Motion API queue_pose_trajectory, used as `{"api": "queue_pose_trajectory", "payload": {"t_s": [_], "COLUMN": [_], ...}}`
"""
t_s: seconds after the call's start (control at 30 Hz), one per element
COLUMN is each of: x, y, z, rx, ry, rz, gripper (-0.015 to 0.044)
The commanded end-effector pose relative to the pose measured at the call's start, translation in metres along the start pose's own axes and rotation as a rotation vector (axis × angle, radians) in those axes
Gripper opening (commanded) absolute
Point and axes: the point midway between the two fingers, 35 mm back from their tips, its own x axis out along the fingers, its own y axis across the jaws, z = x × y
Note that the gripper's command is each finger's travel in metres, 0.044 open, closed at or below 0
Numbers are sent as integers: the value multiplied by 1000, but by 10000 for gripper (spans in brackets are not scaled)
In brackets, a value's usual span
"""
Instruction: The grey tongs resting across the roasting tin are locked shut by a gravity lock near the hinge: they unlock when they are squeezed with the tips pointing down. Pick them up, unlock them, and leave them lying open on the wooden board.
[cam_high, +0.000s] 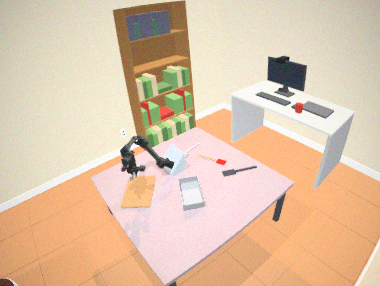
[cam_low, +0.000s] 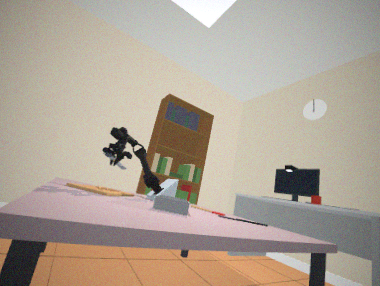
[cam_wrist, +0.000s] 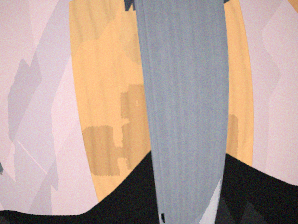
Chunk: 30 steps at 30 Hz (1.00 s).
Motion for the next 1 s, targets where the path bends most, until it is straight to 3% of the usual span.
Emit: {"api": "queue_pose_trajectory", "payload": {"t_s": [0.0, 0.97], "x": [2, 28], "y": [-2, 2], "z": [-2, -2], "rx": [29, 33], "ry": [70, 148], "rz": [0, 5], "gripper": [-150, -150]}}
